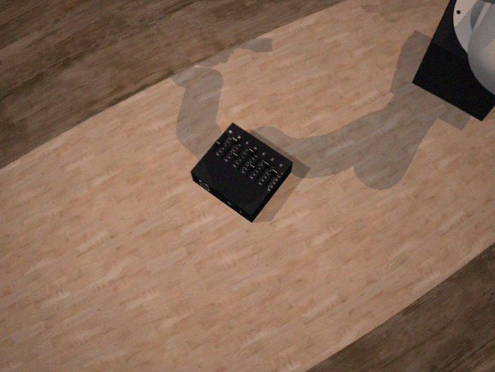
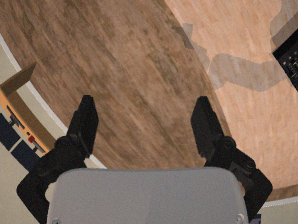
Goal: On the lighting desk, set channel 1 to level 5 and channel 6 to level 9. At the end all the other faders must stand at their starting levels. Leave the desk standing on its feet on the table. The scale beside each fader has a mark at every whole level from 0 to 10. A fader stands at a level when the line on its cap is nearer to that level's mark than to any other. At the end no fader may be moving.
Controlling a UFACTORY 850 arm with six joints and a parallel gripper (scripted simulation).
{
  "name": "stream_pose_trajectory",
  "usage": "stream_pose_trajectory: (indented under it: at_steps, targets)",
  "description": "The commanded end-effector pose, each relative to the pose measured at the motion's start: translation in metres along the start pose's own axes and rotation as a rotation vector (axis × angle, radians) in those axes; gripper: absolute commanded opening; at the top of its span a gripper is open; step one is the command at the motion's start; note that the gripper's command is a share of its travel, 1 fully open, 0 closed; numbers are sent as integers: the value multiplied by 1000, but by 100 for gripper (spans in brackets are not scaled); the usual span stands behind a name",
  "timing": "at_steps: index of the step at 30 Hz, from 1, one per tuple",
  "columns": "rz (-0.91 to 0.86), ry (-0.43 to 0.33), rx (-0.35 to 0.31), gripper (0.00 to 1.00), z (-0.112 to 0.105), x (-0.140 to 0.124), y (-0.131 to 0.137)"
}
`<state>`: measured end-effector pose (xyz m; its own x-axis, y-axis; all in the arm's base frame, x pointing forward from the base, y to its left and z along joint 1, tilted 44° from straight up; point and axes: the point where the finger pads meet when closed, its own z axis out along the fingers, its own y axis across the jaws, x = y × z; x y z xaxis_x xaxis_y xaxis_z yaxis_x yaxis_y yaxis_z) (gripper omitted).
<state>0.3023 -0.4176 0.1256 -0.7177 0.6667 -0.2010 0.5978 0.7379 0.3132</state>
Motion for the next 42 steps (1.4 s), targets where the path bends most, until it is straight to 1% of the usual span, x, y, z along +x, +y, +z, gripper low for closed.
stream_pose_trajectory:
  at_steps: [1,17,19,20,21,22,23,24,26,27,29,30,34,35,37,38,39,41,42]
  targets:
    - [0,-1,1,100,-1,-1,0]
    - [0,-1,1,100,-1,-1,0]
    - [9,-2,-3,100,0,-1,4]
    - [27,-4,-12,100,2,-3,12]
    - [58,-7,-26,100,5,-5,27]
    - [103,-10,-48,100,9,-8,49]
    - [103,-10,-48,100,9,-8,49]
    - [162,-12,-76,100,14,-11,76]
    - [162,-12,-76,100,14,-11,76]
    - [232,-12,-109,100,19,-13,109]
    - [232,-12,-109,100,19,-13,109]
    - [312,-9,-147,100,24,-13,144]
    - [312,-9,-147,100,24,-13,146]
    - [397,-1,-188,100,29,-11,185]
    - [397,-1,-188,100,29,-11,185]
    - [485,12,-228,100,32,-8,219]
    - [485,12,-228,100,33,-7,224]
    - [485,12,-228,100,33,-7,224]
    - [571,28,-267,100,36,-1,261]
